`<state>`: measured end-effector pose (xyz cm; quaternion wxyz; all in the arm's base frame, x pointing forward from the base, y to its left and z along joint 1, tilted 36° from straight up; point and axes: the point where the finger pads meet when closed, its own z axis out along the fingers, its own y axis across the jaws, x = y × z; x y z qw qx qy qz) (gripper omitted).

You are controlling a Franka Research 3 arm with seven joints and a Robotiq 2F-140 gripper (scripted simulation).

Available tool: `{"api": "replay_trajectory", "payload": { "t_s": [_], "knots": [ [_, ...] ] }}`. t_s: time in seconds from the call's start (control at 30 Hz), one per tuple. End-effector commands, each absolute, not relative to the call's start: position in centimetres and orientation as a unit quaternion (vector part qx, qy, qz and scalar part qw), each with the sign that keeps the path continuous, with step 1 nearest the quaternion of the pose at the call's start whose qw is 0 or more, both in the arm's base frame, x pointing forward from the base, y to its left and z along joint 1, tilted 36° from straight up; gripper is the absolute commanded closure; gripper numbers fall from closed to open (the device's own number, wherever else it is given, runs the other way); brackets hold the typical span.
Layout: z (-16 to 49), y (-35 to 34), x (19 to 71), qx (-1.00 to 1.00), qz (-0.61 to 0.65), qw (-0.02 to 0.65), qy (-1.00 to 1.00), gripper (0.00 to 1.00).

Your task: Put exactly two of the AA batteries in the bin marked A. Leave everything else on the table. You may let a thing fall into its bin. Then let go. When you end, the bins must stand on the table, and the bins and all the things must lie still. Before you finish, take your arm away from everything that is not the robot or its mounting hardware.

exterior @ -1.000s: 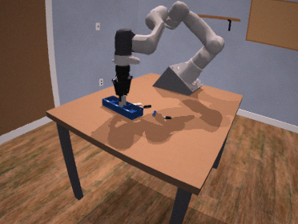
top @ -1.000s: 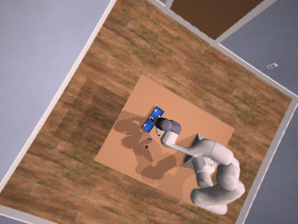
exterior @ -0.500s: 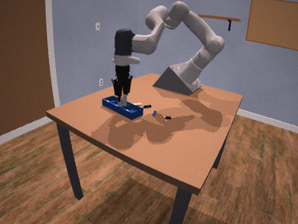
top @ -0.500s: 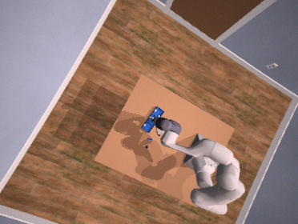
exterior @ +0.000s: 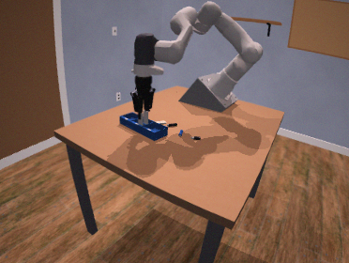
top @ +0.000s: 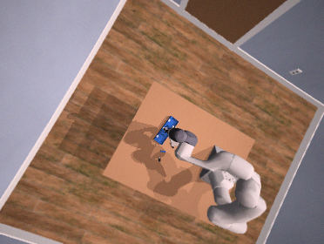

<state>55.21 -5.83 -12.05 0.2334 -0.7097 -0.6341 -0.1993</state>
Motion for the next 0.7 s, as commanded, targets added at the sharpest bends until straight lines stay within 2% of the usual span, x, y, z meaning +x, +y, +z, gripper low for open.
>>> {"api": "replay_trajectory", "payload": {
  "t_s": [0.0, 0.67],
  "knots": [
    [-11.6, -6.2, 55.2, -0.71, -0.199, 0.233, -0.634, 0.83],
    [-9.1, -8.0, 55.3, -0.71, -0.199, 0.233, -0.634, 0.83]
  ]
}}
